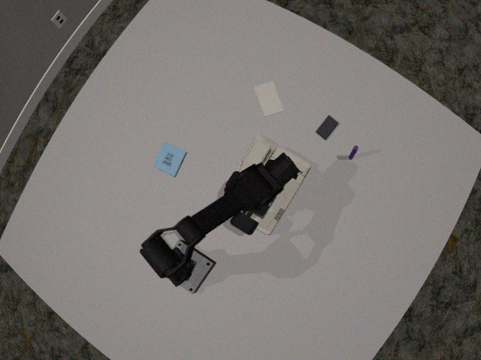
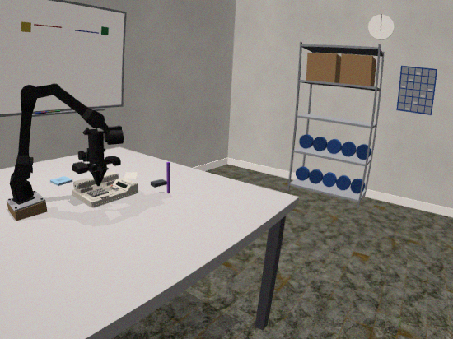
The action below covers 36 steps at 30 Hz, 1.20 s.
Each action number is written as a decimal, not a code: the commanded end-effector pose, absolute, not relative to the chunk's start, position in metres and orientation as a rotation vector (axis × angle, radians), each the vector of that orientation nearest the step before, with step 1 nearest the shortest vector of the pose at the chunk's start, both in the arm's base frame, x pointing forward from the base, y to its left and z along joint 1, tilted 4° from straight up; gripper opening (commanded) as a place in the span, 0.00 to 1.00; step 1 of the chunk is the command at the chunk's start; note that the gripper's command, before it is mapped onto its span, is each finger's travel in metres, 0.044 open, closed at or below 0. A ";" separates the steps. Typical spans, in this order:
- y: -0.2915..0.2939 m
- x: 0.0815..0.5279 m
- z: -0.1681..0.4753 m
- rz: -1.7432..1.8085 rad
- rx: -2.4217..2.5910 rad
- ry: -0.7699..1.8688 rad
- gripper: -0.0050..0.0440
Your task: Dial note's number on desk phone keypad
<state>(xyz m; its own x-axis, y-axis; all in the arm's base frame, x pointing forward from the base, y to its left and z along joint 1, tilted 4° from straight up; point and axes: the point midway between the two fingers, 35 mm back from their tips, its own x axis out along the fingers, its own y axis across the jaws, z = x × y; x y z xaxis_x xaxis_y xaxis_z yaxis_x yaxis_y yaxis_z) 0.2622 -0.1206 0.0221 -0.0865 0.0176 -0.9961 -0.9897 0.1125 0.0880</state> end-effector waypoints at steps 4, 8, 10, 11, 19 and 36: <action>-0.133 0.249 0.025 1.188 -1.086 1.307 0.00; -0.133 0.248 0.016 1.188 -1.086 1.307 0.00; -0.133 0.248 0.015 1.188 -1.086 1.307 0.00; -0.133 0.248 0.014 1.188 -1.086 1.307 0.00; -0.133 0.248 0.005 1.188 -1.086 1.307 0.00; -0.132 0.247 -0.002 1.188 -1.086 1.307 0.00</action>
<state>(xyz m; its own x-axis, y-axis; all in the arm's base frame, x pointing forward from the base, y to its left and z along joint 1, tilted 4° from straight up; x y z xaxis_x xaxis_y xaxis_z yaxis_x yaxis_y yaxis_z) 0.2480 -0.1322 -0.0006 -0.0706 0.0134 -0.9974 -0.9911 0.1124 0.0717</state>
